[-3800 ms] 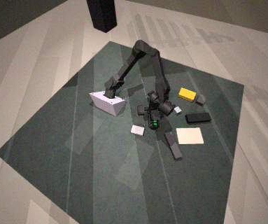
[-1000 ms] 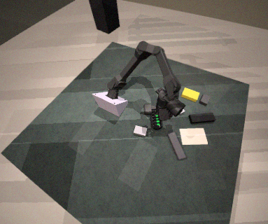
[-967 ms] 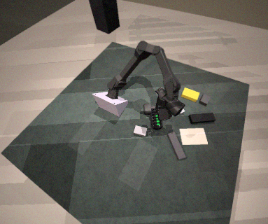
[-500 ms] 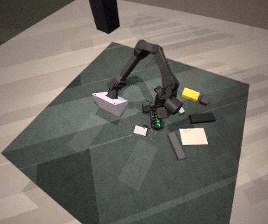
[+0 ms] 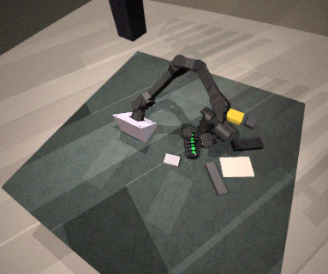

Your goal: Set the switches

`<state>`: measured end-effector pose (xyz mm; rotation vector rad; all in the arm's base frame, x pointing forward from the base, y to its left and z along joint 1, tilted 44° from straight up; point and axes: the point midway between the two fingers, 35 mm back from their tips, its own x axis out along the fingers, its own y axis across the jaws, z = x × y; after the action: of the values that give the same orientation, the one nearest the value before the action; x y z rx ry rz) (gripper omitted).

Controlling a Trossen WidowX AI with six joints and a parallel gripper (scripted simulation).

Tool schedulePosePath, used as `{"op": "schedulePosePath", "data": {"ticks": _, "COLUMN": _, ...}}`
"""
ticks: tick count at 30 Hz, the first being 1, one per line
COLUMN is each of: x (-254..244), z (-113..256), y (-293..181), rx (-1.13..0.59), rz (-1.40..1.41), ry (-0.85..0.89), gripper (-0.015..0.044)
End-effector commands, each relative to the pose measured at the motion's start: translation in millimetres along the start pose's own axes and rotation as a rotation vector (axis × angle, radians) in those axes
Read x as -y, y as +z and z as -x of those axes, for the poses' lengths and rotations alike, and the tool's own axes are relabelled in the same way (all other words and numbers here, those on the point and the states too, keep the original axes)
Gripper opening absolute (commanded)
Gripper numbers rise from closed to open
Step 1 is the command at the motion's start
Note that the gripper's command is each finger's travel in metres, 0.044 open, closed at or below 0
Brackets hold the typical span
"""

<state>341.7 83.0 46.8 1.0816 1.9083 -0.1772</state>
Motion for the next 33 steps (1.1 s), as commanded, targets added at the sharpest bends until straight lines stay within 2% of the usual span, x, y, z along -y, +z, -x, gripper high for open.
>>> {"op": "schedulePosePath", "data": {"ticks": 1, "x": -19, "z": -10, "y": -2, "rx": 0.005, "rz": 0.000, "ry": -0.076, "gripper": 0.0000}}
{"op": "schedulePosePath", "data": {"ticks": 10, "x": -23, "z": -15, "y": -3, "rx": 0.006, "rz": 0.001, "ry": -0.087, "gripper": 0.0000}}
{"op": "schedulePosePath", "data": {"ticks": 33, "x": -29, "z": -59, "y": -2, "rx": 0.003, "rz": 0.001, "ry": -0.086, "gripper": 0.0000}}
